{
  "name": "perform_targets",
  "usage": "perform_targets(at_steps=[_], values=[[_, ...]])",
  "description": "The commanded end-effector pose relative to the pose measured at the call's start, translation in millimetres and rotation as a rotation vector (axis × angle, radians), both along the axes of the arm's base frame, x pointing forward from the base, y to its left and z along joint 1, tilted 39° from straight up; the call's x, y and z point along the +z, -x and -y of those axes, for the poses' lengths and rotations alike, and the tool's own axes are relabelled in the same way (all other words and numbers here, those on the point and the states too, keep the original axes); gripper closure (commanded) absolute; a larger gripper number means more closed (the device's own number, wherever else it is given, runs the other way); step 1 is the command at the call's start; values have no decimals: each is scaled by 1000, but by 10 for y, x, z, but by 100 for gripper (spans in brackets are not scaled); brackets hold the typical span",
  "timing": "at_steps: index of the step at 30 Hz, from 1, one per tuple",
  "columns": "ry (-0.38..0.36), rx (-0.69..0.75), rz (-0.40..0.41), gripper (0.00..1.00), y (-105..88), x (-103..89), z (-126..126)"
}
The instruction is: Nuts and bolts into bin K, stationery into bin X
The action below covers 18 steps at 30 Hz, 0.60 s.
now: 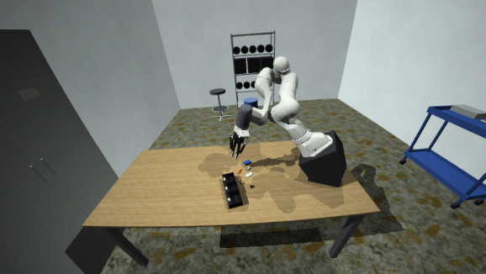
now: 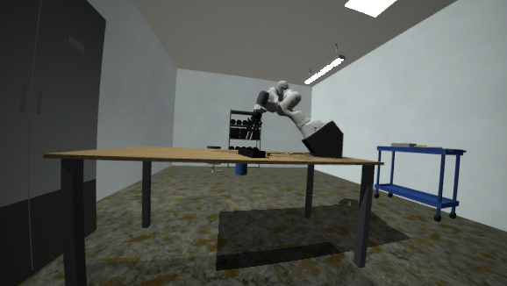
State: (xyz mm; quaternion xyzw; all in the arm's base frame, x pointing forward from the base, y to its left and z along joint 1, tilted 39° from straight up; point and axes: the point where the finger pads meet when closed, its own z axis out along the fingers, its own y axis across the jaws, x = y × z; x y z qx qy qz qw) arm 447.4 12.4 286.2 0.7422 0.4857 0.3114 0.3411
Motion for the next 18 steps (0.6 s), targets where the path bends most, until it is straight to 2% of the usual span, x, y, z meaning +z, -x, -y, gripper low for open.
perform_targets(at_steps=[1, 11, 12, 16, 18], values=[[-110, -107, 32, 82, 291, -406, -16], [-110, -107, 32, 82, 291, -406, -16], [-35, -34, 10, 82, 45, -69, 8], [130, 67, 62, 82, -85, 236, 42], [135, 71, 62, 82, -118, 313, 50]])
